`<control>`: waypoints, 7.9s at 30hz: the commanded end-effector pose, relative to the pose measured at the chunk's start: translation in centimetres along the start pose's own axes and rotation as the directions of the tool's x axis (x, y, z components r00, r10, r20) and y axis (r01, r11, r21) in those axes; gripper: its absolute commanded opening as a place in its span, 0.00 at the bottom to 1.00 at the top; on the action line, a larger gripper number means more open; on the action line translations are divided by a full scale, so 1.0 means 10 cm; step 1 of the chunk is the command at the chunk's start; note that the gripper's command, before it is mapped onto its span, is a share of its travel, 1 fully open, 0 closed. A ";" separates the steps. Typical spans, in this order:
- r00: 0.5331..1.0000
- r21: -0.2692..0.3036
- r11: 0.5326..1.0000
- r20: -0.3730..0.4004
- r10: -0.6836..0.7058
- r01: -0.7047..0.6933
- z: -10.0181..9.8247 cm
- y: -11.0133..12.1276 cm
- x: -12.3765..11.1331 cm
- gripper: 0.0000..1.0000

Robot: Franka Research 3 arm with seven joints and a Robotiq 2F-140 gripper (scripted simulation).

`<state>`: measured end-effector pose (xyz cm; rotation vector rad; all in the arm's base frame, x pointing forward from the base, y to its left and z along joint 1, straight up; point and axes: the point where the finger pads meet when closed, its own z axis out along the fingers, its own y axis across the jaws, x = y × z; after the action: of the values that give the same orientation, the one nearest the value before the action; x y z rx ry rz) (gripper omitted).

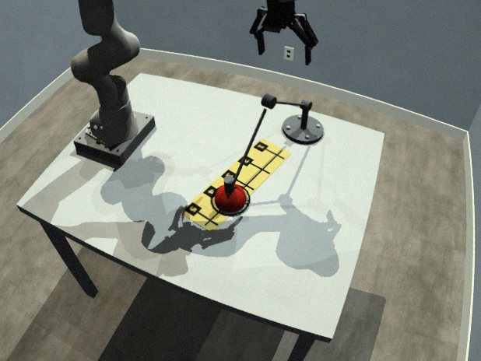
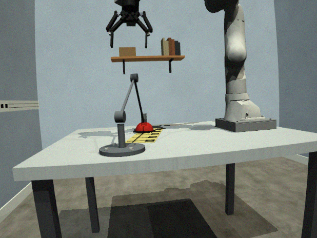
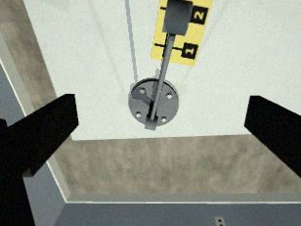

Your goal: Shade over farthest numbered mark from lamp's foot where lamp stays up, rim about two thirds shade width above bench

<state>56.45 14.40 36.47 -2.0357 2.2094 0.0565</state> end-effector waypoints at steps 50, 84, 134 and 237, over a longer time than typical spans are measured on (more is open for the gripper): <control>0.978 -0.054 0.985 -0.137 0.155 -0.164 0.80 0.12 0.19 1.00; 0.978 -0.072 0.984 -0.142 0.153 -0.165 1.57 0.24 0.30 1.00; 0.979 -0.052 0.985 -0.135 0.155 -0.163 1.70 0.17 0.30 0.10; 0.976 -0.052 0.983 -0.140 0.169 -0.178 1.29 0.06 -0.16 0.10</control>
<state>56.51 16.27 22.72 -1.9210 2.5268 0.0193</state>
